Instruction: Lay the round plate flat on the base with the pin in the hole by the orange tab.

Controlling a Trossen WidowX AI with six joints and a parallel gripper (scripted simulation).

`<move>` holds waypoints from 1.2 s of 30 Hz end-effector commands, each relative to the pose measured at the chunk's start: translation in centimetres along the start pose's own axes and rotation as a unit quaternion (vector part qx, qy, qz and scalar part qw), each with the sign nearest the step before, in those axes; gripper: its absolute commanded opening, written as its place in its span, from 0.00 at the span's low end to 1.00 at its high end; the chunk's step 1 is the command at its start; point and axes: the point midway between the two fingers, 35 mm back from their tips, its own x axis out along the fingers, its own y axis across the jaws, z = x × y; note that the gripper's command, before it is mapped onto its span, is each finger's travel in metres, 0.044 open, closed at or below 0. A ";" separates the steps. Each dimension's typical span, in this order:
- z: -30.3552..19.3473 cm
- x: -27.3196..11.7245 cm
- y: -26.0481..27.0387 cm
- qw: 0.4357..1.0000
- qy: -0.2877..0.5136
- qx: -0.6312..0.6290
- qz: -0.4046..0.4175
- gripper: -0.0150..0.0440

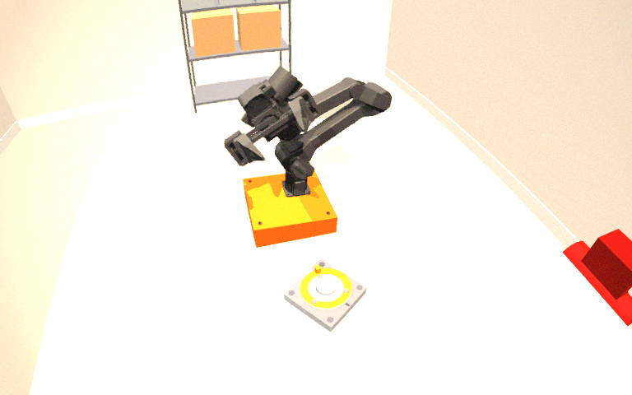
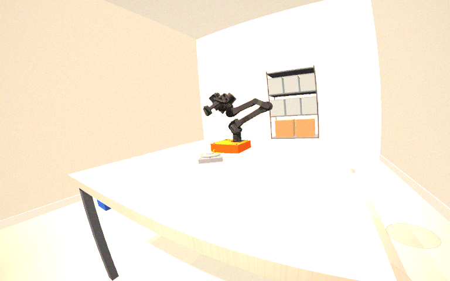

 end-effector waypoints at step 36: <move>-17.7 9.1 -7.2 0.725 0.650 -0.080 -0.212 0.25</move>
